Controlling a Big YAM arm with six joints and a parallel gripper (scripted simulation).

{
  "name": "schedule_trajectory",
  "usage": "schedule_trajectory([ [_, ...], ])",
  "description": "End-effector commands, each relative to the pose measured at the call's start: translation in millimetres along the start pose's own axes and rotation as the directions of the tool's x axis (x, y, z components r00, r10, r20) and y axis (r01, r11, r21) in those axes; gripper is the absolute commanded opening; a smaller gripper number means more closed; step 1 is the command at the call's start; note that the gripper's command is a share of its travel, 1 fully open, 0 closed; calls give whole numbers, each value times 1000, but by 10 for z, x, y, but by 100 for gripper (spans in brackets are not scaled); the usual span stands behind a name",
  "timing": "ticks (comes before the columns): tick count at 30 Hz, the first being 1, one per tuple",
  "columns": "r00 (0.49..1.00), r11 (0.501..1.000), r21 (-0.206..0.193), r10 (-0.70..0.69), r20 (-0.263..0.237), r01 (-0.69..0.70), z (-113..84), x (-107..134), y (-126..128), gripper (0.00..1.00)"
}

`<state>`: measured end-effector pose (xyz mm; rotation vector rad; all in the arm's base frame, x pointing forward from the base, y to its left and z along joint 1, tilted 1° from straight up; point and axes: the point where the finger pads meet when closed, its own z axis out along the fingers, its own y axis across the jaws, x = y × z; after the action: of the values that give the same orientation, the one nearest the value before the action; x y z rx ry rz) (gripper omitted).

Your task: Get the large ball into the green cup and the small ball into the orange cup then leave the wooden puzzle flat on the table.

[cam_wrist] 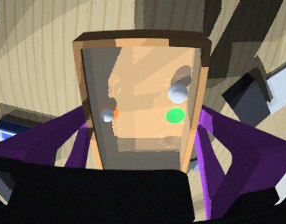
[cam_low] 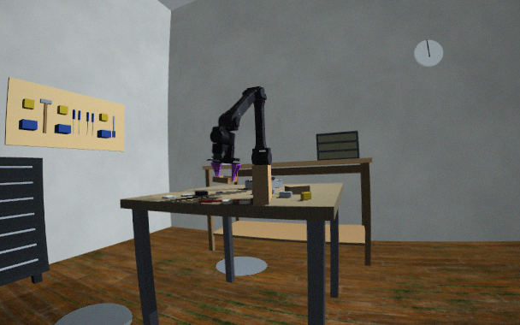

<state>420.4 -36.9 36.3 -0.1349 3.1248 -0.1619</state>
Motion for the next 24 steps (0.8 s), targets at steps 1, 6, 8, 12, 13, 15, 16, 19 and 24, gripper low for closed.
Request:
schedule_trajectory([
  [1,997,998,56,11,73,-15,-220,-169,87,69],
  [6,997,995,86,34,73,-40,-209,-149,-4,69],
  [8,997,997,73,34,75,-40,-268,-199,-6,69],
  [12,995,1000,-13,14,96,-12,-351,-283,-47,69],
  [13,995,999,-37,14,96,-10,-350,-282,-53,69],
  [15,995,997,-74,14,97,-6,-350,-282,-64,69],
  [16,995,996,-87,14,96,-5,-349,-281,-67,69],
  [19,997,992,-128,12,81,-2,-278,-269,-68,69],
  [24,998,993,-119,-13,55,20,-199,-270,35,69],
])
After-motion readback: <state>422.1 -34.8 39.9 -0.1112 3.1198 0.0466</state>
